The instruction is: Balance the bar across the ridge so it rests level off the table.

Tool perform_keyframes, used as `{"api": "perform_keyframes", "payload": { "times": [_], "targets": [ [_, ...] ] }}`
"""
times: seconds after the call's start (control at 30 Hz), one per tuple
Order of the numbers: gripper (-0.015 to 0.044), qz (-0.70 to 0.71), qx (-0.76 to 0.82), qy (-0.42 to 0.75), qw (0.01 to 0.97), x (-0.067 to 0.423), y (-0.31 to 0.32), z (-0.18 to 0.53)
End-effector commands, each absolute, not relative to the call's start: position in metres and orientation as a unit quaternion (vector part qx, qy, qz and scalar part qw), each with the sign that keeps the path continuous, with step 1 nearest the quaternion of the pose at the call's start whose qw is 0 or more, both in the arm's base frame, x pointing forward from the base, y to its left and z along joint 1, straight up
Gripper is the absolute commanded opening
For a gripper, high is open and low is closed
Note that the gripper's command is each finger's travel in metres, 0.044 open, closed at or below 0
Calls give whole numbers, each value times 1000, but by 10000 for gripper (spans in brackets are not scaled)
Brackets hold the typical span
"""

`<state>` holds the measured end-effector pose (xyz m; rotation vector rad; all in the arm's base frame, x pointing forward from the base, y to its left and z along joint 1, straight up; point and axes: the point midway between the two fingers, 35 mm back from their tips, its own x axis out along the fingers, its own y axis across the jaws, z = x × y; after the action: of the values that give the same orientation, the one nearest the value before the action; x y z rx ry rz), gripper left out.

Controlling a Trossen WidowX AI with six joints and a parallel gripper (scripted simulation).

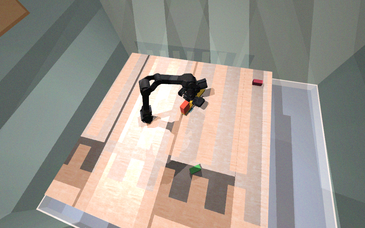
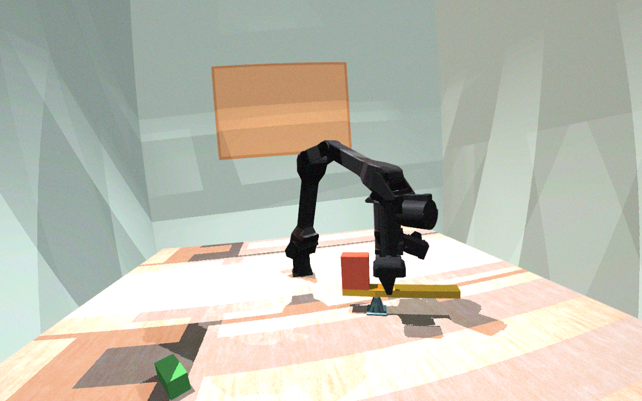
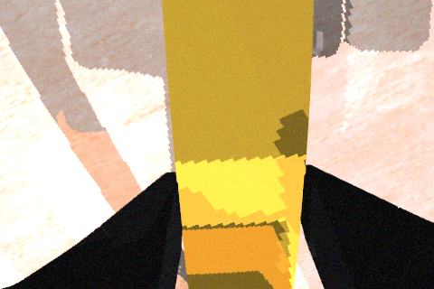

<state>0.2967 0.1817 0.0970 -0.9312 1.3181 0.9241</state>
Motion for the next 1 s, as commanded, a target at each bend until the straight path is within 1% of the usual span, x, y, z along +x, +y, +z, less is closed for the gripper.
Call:
{"api": "perform_keyframes", "payload": {
  "times": [0.0, 0.57, 0.77, 0.8, 0.97],
  "targets": [
    [0, 398, -401, 568, 598, 297, 182, 97],
    [0, 398, -401, 568, 598, 297, 182, 97],
    [157, 398, -401, 568, 598, 297, 182, 97],
    [167, 398, -401, 568, 598, 297, 182, 97],
    [167, 398, -401, 568, 598, 297, 182, 97]
  ]
}}
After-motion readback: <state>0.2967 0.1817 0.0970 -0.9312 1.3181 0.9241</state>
